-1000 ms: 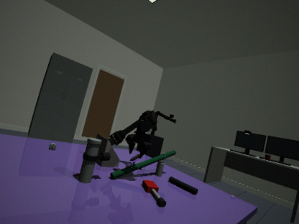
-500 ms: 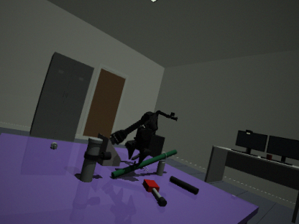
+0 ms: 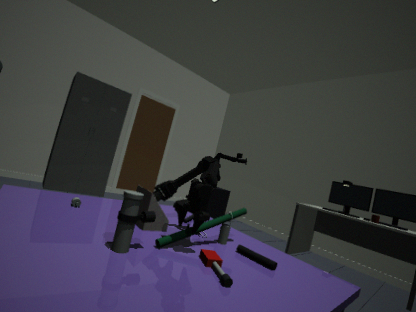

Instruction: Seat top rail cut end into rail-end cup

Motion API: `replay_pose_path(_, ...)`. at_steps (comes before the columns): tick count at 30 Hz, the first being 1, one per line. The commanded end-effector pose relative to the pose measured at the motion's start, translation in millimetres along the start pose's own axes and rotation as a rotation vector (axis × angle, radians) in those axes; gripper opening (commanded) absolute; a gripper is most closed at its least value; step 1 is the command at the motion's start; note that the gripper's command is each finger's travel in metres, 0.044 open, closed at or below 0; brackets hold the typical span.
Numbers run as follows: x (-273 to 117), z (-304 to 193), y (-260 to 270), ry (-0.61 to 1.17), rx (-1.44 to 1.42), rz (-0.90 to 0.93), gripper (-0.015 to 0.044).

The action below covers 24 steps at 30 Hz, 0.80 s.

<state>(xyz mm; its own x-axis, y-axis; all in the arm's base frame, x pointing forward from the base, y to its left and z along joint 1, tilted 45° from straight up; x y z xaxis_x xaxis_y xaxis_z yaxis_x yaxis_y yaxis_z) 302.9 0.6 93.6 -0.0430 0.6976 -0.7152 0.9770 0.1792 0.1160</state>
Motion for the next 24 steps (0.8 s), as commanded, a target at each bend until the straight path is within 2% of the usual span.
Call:
replay_pose_path(1, 9, 0, -1, 0.006, 0.007, -0.004, 0.0440)
replay_pose_path(24, 43, -1, -2, 0.010, 0.007, -0.004, 0.0440)
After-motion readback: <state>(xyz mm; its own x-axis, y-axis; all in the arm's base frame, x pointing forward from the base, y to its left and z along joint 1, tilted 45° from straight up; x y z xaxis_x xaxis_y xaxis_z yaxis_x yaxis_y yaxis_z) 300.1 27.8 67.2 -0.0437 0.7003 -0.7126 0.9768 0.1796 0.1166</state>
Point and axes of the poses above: the point midway between the two fingers, 35 mm back from their tips, its own x axis out along the fingers, its own y axis across the jaws, z = x × y, the point moved 9 cm from there along -x, back along the fingers, and after that the axes turned 3 degrees about -x, right-handed, at the moved point
